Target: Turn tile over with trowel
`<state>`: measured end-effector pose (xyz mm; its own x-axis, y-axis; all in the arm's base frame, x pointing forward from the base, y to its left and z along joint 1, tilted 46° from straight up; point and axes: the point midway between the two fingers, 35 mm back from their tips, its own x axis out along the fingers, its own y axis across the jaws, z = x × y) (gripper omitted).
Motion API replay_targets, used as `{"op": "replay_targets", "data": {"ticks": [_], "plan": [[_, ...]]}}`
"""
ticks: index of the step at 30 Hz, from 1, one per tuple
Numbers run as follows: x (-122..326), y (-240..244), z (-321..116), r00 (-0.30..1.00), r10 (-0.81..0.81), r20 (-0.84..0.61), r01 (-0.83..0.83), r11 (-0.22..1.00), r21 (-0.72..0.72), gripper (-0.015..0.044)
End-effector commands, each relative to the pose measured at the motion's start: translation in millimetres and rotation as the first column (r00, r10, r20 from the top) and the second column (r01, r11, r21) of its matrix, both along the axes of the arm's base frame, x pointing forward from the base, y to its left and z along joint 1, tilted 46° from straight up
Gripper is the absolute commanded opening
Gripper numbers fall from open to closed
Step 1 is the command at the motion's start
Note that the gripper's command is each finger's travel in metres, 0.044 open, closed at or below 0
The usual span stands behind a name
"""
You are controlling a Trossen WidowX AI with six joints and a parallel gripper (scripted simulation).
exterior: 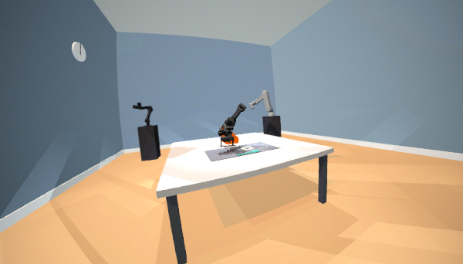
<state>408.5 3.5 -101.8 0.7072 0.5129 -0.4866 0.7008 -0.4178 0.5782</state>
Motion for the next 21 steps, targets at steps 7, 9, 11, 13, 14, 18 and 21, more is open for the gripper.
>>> {"op": "replay_targets", "data": {"ticks": [7,9,11,13,14,18,21], "plan": [[24,22,17,0.990,0.094,0.110,-0.092,0.996,-0.022,0.0000],[23,24,16,0.990,0.094,0.109,-0.092,0.995,-0.022,0.0000],[23,27,13,0.990,0.094,0.109,-0.092,0.995,-0.022,0.0000],[23,29,11,0.990,0.094,0.109,-0.092,0.995,-0.021,0.0000],[23,30,10,0.990,0.094,0.109,-0.092,0.995,-0.021,0.0000],[22,35,6,0.990,0.094,0.109,-0.093,0.995,-0.021,0.0000],[22,39,3,0.990,0.094,0.109,-0.093,0.995,-0.021,0.0000]]}}
